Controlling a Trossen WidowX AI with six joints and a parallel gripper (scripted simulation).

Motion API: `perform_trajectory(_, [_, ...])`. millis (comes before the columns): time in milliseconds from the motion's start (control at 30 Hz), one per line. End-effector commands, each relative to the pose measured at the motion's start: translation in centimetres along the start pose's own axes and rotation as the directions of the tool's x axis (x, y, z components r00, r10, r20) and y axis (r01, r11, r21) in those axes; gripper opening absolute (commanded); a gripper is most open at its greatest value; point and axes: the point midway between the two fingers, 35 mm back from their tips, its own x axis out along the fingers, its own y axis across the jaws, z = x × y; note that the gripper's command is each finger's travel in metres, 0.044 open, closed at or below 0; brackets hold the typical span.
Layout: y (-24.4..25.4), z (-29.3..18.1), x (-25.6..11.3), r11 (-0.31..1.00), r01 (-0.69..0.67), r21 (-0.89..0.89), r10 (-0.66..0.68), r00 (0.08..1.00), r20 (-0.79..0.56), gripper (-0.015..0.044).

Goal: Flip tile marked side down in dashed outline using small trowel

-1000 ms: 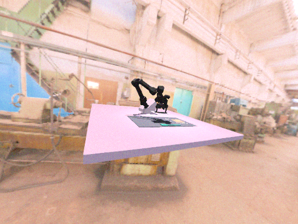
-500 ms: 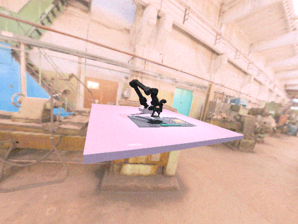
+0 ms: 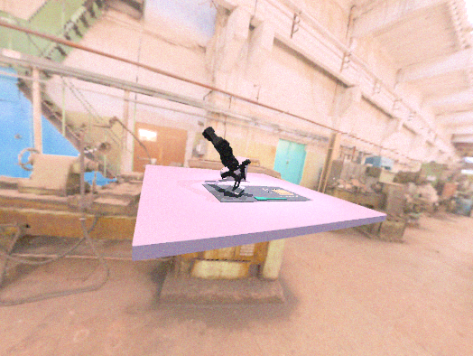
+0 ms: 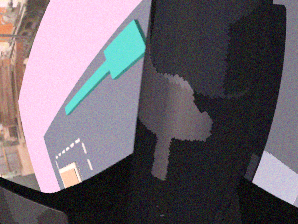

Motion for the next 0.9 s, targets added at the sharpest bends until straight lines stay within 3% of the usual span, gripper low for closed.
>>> perform_trajectory(0, [-1.4, 0.9, -2.1, 0.995, -0.072, -0.066, 0.068, 0.996, -0.061, 0.0])
perform_trajectory(267, [-4.3, 1.4, -5.6, 0.971, -0.2, -0.13, 0.178, 0.971, -0.162, 0.0])
perform_trajectory(867, [-5.0, 1.4, -4.8, 0.971, -0.201, -0.131, 0.179, 0.97, -0.163, 0.0])
